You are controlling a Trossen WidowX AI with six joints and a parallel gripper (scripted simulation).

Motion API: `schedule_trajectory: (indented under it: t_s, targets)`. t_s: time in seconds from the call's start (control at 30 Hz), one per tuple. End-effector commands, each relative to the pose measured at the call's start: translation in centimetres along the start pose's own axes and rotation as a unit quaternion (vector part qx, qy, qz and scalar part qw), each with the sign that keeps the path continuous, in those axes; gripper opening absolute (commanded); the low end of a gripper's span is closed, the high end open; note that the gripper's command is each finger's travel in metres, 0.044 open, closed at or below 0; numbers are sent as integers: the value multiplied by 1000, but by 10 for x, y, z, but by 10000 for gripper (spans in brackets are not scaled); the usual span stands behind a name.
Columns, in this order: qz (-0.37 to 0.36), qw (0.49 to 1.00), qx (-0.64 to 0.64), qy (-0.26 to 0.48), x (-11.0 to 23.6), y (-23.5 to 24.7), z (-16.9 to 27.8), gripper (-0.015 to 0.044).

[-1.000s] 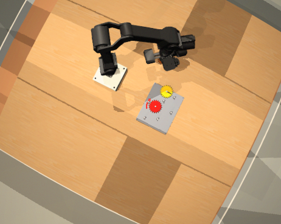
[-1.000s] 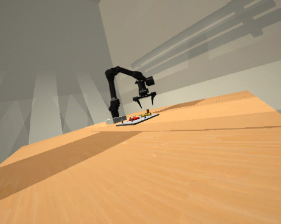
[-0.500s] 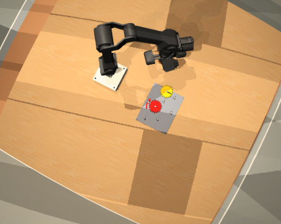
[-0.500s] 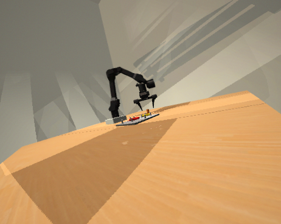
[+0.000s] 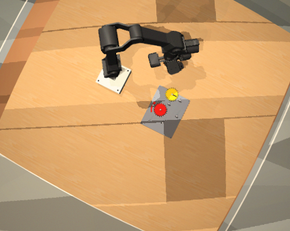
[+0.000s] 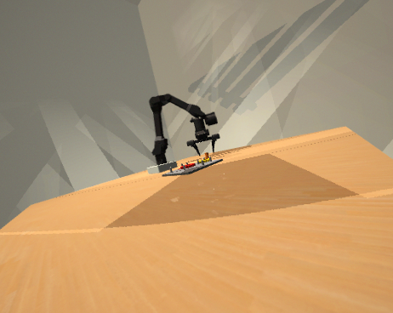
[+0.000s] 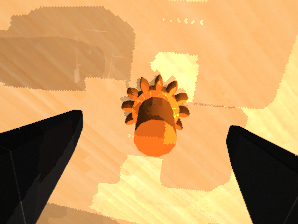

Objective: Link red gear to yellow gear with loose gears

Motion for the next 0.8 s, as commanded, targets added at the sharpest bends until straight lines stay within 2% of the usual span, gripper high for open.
schedule_trajectory:
  t_s: [0.0, 0.3, 0.53, 0.77]
  targets:
    - [-1, 1000, -3, 3, -1, 0, 0, 282]
    - [-1, 1000, -3, 3, -1, 0, 0, 46]
    - [-1, 1000, -3, 3, -1, 0, 0, 0]
    - [-2, 1000, -3, 3, 12, 3, 0, 0]
Point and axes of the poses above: the point midway between the two fingers, 35 mm back from their tips, its own x axis back along the fingers, its own y axis across the jaws, z = x × y, the point moved 8 cm from there along x, back along the fingers, and after that the axes turned 15 degrees about x, right-handed, at the moved point
